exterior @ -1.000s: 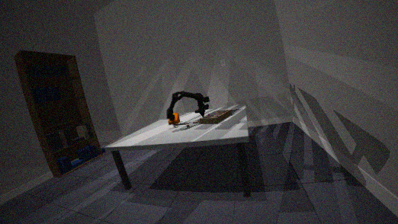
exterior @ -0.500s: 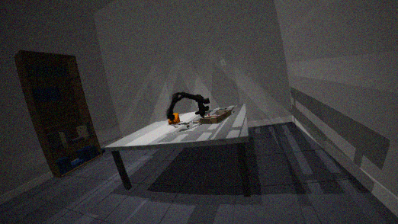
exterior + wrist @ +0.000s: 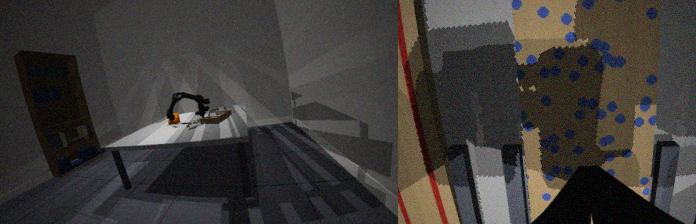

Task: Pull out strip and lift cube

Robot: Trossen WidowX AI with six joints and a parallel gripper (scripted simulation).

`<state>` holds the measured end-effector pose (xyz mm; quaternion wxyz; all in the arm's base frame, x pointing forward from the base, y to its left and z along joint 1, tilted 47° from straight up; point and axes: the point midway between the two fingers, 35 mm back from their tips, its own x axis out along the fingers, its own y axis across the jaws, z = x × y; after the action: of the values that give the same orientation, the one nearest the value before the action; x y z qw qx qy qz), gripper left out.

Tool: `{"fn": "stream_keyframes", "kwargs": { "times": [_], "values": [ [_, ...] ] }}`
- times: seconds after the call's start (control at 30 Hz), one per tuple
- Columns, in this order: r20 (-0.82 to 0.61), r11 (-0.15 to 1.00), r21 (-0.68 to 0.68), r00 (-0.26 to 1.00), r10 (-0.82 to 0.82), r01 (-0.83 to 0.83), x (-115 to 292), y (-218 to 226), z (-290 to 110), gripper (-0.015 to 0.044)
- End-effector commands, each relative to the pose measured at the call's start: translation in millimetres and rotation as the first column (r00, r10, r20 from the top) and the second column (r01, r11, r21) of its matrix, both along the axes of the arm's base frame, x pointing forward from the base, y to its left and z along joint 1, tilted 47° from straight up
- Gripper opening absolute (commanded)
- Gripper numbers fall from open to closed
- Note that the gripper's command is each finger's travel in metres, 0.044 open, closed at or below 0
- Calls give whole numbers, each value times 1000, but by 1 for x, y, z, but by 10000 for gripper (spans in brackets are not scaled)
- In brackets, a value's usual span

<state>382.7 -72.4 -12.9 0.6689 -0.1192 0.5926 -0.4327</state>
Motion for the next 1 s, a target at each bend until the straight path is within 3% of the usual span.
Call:
{"fn": "stream_keyframes", "kwargs": {
  "times": [0.0,0.97],
  "values": [
    [-3,1000,-3,1000,4,-4,0,-1,0,0],
    [-3,1000,-3,1000,4,-4,0,-3,-2,0]
  ]
}}
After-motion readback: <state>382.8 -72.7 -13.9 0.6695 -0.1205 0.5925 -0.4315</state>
